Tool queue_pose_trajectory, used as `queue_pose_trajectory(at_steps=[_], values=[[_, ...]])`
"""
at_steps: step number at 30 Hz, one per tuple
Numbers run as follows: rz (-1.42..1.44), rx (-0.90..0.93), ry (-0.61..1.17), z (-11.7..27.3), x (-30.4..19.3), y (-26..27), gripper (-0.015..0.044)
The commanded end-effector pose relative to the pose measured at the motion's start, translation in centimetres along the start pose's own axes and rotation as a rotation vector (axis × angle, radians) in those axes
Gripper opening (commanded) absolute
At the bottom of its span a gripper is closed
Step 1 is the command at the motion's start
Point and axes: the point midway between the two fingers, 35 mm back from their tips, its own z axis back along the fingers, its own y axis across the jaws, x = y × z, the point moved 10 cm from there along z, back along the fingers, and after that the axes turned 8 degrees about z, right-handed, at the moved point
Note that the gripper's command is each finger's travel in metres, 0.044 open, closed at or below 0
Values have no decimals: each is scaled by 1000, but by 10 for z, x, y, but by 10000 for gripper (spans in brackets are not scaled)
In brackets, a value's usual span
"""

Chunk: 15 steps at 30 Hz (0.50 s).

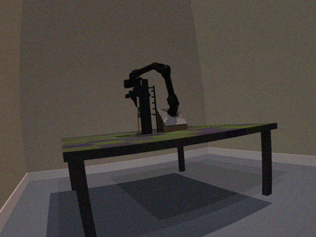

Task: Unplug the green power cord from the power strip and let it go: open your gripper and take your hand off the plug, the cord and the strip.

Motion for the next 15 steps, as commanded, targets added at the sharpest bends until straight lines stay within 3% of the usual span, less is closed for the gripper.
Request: queue_pose_trajectory(at_steps=[1, 15], values=[[-8, 0, 8, -1, -7, 0, 160], [-8, 0, 8, -11, -11, 1, 160]])
